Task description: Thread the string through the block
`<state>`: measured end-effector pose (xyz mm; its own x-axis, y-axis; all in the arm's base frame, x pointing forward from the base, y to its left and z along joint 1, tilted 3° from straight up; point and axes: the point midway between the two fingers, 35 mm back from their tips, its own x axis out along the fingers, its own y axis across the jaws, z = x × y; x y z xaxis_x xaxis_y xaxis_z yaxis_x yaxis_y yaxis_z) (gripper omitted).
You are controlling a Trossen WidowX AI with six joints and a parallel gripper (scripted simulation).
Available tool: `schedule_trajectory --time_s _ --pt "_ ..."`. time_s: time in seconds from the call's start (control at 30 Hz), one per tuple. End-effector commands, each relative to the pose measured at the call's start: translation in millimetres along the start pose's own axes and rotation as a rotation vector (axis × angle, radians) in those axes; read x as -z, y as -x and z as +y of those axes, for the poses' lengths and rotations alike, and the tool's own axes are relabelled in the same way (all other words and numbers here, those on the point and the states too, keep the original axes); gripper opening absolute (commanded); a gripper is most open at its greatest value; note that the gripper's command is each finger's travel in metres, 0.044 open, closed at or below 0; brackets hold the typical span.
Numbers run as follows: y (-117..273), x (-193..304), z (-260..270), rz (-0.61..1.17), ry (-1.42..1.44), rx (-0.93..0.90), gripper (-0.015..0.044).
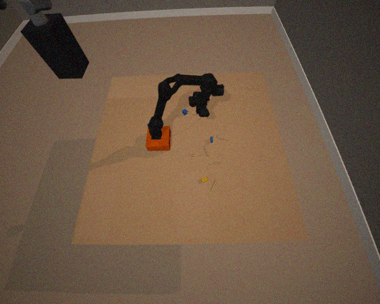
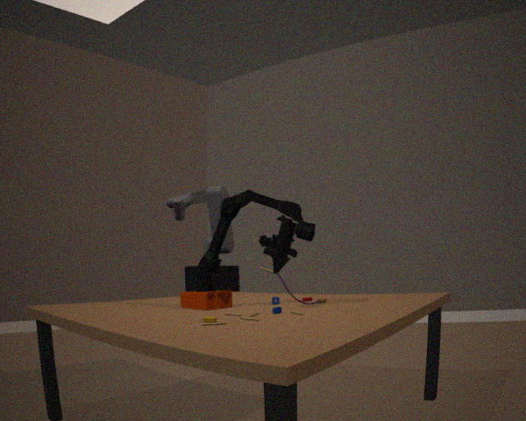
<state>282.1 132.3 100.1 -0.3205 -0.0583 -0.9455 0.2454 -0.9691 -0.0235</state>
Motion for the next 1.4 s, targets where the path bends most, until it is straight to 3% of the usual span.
schedule_trajectory --time_s 0.0,0.3,0.57,0.87,1.13,1.37 --pt "1 0 0 -0.001 0.014 0.006 0.0000" --pt "3 7 6 -0.001 -0.319 0.112 0.0000" --pt "3 8 7 -0.001 -0.370 0.128 0.0000" --pt "5 15 13 -0.001 -0.690 0.230 0.0000" --pt "6 16 13 -0.001 -0.738 0.245 0.0000" --pt "7 21 17 0.000 -0.990 0.324 0.0000"
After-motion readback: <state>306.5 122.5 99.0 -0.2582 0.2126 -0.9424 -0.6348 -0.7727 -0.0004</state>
